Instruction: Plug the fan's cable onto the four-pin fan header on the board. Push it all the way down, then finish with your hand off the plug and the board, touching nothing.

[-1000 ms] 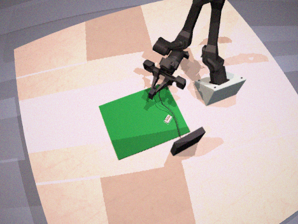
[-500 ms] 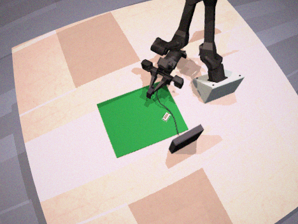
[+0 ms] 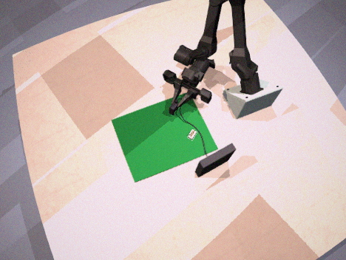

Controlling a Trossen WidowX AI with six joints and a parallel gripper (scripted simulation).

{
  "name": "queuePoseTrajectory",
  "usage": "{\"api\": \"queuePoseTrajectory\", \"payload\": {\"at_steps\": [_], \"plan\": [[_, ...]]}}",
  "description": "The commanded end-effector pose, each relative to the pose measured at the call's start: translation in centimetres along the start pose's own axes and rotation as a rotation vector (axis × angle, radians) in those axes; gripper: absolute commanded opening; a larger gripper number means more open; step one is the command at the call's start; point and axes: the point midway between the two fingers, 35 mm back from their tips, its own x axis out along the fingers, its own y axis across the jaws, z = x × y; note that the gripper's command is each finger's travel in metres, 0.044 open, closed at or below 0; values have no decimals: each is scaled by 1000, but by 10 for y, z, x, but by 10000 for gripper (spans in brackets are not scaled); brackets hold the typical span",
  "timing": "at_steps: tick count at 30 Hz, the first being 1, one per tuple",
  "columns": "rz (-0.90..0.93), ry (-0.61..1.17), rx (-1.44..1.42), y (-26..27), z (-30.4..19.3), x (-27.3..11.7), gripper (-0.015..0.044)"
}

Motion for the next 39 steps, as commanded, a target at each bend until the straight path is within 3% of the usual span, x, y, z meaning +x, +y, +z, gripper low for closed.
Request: {"api": "queuePoseTrajectory", "payload": {"at_steps": [1,39], "plan": [[-2,-5,-8,-1,-3,1,0],[1,0,0,0,-12,2,0]]}}
